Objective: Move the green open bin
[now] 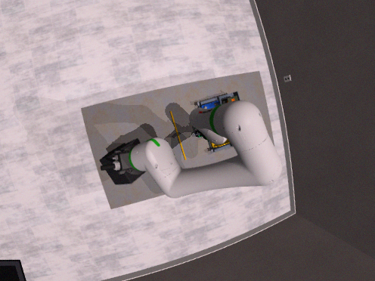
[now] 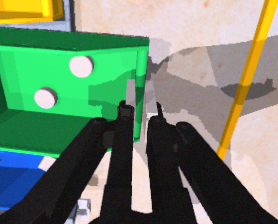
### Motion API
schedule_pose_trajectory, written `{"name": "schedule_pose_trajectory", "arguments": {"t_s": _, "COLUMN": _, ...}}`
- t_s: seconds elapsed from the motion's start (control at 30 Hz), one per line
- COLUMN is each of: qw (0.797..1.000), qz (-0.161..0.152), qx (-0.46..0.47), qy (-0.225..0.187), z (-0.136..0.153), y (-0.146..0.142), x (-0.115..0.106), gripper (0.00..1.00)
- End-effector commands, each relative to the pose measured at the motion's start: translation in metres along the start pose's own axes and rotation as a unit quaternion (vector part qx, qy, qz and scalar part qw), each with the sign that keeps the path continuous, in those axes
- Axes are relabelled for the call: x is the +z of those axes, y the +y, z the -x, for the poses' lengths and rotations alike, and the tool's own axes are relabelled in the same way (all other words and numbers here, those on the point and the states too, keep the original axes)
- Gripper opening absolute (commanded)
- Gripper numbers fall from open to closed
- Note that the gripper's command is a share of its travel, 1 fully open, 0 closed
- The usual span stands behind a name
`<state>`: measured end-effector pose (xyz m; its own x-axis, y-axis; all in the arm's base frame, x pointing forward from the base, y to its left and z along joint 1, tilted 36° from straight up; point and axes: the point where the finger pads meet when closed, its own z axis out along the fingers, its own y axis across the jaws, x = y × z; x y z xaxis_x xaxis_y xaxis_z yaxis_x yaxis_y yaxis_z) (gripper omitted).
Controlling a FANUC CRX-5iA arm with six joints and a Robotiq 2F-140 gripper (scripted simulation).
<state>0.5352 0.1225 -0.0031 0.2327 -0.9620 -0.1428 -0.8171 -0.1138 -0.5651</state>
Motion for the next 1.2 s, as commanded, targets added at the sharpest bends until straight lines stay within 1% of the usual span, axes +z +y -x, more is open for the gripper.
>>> {"name": "schedule_pose_trajectory", "arguments": {"t_s": 0.0, "qw": 1.000, "qz": -0.006, "qx": 0.000, "qy": 0.009, "z": 0.000, "y": 0.000, "x": 0.000, "gripper": 0.00}}
{"name": "schedule_pose_trajectory", "arguments": {"t_s": 0.23, "qw": 1.000, "qz": -0.006, "qx": 0.000, "qy": 0.009, "z": 0.000, "y": 0.000, "x": 0.000, "gripper": 0.00}}
{"name": "schedule_pose_trajectory", "arguments": {"t_s": 0.27, "qw": 1.000, "qz": -0.001, "qx": 0.000, "qy": 0.002, "z": 0.000, "y": 0.006, "x": 0.000, "gripper": 0.00}}
{"name": "schedule_pose_trajectory", "arguments": {"t_s": 0.4, "qw": 1.000, "qz": -0.006, "qx": 0.000, "qy": 0.009, "z": 0.000, "y": 0.030, "x": 0.000, "gripper": 0.00}}
{"name": "schedule_pose_trajectory", "arguments": {"t_s": 0.8, "qw": 1.000, "qz": -0.006, "qx": 0.000, "qy": 0.009, "z": 0.000, "y": 0.030, "x": 0.000, "gripper": 0.00}}
{"name": "schedule_pose_trajectory", "arguments": {"t_s": 0.83, "qw": 1.000, "qz": 0.003, "qx": 0.000, "qy": -0.005, "z": 0.000, "y": 0.036, "x": 0.000, "gripper": 0.00}}
{"name": "schedule_pose_trajectory", "arguments": {"t_s": 0.97, "qw": 1.000, "qz": -0.006, "qx": 0.000, "qy": 0.009, "z": 0.000, "y": 0.060, "x": 0.001, "gripper": 0.00}}
{"name": "schedule_pose_trajectory", "arguments": {"t_s": 1.17, "qw": 1.000, "qz": -0.006, "qx": 0.000, "qy": 0.009, "z": 0.000, "y": 0.060, "x": 0.001, "gripper": 0.00}}
